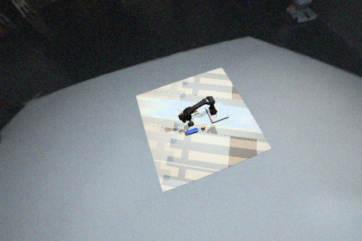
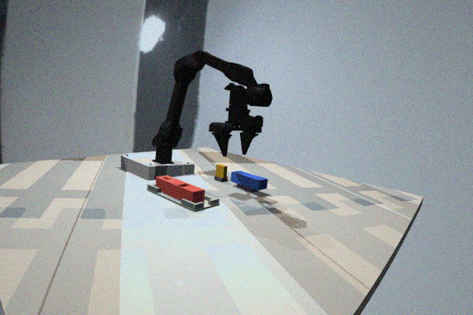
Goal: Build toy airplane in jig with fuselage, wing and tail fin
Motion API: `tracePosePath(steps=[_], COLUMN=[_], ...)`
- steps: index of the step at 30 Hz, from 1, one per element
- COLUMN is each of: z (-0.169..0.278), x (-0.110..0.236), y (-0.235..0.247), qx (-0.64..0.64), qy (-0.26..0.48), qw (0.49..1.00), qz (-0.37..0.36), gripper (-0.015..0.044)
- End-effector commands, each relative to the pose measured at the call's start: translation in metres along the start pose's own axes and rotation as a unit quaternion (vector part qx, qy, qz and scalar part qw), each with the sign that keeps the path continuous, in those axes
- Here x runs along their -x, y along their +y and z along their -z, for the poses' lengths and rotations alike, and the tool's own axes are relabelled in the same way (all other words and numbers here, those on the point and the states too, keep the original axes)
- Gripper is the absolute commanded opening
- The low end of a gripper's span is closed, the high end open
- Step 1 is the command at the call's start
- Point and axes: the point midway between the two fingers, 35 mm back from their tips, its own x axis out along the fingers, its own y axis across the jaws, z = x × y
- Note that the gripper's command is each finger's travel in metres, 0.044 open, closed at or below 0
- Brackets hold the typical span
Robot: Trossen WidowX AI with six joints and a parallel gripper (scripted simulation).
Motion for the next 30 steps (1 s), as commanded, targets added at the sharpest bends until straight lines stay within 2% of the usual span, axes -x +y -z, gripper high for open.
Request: tracePosePath(steps=[1,5,11,16,30], z=[0.001,0.008,0.007,0.009,0.009], x=[-0.001,-0.001,-0.004,-0.044,-0.060], y=[0.058,0.093,0.093,0.094,0.094], qx=[-0.020,-0.036,-0.036,-0.036,-0.036], qy=[0.005,0.011,0.011,0.011,0.011], qw=[1.000,0.999,0.999,0.999,0.999], qz=[-0.006,-0.008,-0.008,-0.008,-0.008], gripper=[0.0440,0.0440,0.0440,0.0440,0.0440])
